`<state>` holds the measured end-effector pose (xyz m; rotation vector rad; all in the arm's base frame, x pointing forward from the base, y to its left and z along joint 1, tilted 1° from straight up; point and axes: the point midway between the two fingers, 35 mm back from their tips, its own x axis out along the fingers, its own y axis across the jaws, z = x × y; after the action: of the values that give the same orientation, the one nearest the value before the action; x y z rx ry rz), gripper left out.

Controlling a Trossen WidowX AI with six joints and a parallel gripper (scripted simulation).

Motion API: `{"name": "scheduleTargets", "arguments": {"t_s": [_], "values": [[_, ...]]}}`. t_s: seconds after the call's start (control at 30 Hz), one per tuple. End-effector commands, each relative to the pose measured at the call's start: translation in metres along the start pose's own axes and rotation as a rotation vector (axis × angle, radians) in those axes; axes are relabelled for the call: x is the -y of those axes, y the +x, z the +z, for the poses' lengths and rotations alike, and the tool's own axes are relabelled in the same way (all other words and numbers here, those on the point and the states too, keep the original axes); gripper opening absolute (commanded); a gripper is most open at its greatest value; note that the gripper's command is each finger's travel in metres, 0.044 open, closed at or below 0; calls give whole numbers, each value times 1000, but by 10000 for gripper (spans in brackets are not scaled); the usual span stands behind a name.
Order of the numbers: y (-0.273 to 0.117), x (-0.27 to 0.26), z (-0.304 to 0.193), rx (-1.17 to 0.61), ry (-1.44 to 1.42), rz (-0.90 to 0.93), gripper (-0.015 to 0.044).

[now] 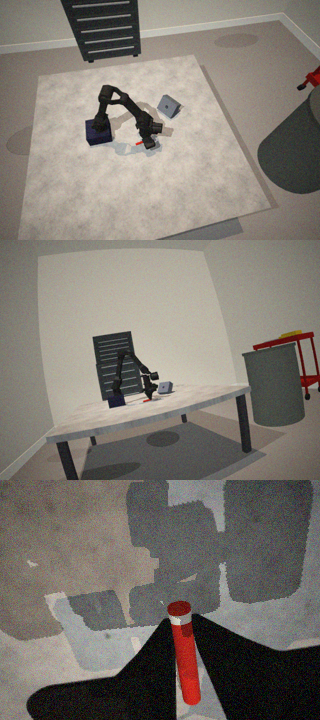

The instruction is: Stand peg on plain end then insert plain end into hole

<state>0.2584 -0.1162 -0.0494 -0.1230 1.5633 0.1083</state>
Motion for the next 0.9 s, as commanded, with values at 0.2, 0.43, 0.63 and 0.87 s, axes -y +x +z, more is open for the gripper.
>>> {"name": "scheduleTargets", "arguments": {"t_s": [0.2, 0.43, 0.63, 0.87], "values": [[-4, 0, -2, 59, 0, 0, 49], [-8, 0, -5, 119, 0, 0, 49], [-11, 0, -7, 170, 0, 0, 49], [-14, 0, -10, 230, 1, 0, 49]]}}
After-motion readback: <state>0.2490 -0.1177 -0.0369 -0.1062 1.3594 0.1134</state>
